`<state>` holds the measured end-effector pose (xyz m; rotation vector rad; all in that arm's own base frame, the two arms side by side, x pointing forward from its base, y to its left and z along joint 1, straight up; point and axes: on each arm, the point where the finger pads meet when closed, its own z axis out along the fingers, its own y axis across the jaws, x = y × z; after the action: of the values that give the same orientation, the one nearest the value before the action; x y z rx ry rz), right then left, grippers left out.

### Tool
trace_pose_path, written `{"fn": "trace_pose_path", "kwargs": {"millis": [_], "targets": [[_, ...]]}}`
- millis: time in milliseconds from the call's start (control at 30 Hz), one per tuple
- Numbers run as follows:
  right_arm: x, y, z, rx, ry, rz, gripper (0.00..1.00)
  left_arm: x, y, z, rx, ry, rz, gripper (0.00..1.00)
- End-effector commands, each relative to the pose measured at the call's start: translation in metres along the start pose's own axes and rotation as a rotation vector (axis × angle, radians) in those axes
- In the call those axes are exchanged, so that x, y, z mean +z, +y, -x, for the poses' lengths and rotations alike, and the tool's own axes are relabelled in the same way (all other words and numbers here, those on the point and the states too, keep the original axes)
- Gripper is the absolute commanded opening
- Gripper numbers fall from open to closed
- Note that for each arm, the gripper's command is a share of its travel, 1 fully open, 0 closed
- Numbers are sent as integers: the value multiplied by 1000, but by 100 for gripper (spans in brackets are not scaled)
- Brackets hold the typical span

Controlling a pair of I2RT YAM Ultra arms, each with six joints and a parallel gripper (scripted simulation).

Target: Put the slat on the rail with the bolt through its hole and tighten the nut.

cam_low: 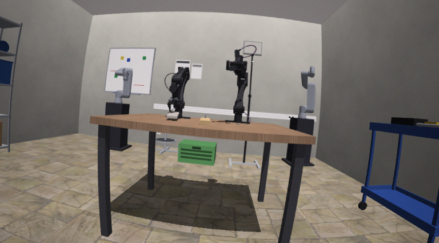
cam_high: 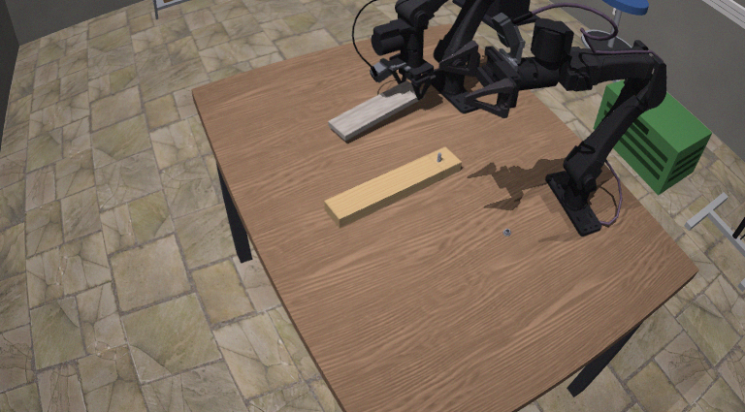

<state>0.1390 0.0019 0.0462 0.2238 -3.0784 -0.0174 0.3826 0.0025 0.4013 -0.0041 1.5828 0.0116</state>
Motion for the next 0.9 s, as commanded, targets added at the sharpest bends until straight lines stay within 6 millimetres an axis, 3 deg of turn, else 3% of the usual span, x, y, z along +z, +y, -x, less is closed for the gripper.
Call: {"fn": "trace_pose_path", "kwargs": {"millis": [0, 600, 867], "targets": [[-19, -2, 12, -8, -63, -15, 72, -2, -1, 11, -5, -25, -10, 100], [-39, -2, 8, -22, -66, -25, 72, -2, -1, 11, -5, -25, -10, 100], [-40, -1, 12, -20, -81, -23, 72, -2, -1, 11, -5, -25, -10, 100]]}}
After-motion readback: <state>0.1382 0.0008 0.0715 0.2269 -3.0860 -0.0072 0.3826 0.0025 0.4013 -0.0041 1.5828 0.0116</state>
